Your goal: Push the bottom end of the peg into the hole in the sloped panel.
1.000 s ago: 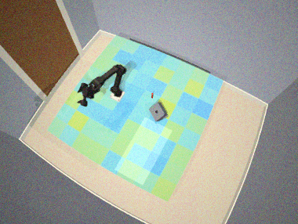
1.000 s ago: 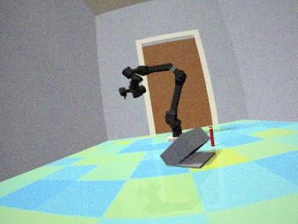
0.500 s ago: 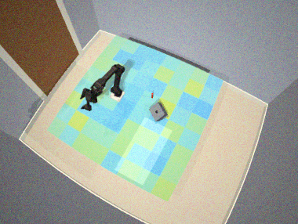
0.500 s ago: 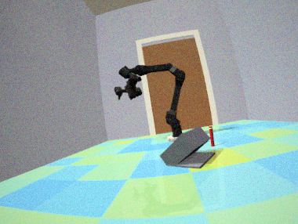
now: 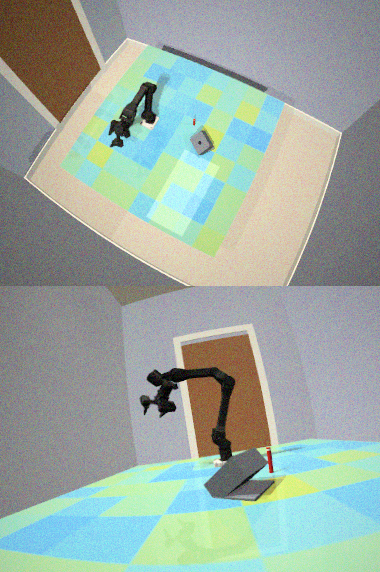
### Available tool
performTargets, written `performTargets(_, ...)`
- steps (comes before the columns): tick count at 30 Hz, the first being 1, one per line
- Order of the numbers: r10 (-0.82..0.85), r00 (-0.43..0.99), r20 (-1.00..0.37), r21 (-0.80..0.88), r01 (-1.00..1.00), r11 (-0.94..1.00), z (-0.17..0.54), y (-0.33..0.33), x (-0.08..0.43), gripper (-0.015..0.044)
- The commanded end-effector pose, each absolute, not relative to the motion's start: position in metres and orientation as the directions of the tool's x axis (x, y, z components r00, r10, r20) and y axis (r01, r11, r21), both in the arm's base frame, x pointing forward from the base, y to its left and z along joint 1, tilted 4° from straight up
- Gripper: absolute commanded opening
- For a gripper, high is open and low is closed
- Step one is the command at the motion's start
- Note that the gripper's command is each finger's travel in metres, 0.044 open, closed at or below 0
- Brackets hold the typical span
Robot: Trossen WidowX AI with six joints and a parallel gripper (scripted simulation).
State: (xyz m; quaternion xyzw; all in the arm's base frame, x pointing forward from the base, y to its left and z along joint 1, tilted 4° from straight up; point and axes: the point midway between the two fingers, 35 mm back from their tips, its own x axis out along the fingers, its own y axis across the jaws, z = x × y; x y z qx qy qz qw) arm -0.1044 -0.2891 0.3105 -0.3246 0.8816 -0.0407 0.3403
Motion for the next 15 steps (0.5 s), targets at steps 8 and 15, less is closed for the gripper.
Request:
performTargets(8, -0.653, -0.443, -0.615, -0.415, -0.522, 0.745, 0.298, -0.306, -0.062, 0.0440)
performTargets(15, -0.670, -0.369, -0.644, -0.467, -0.504, 0.727, 0.290, -0.314, -0.032, 0.0440)
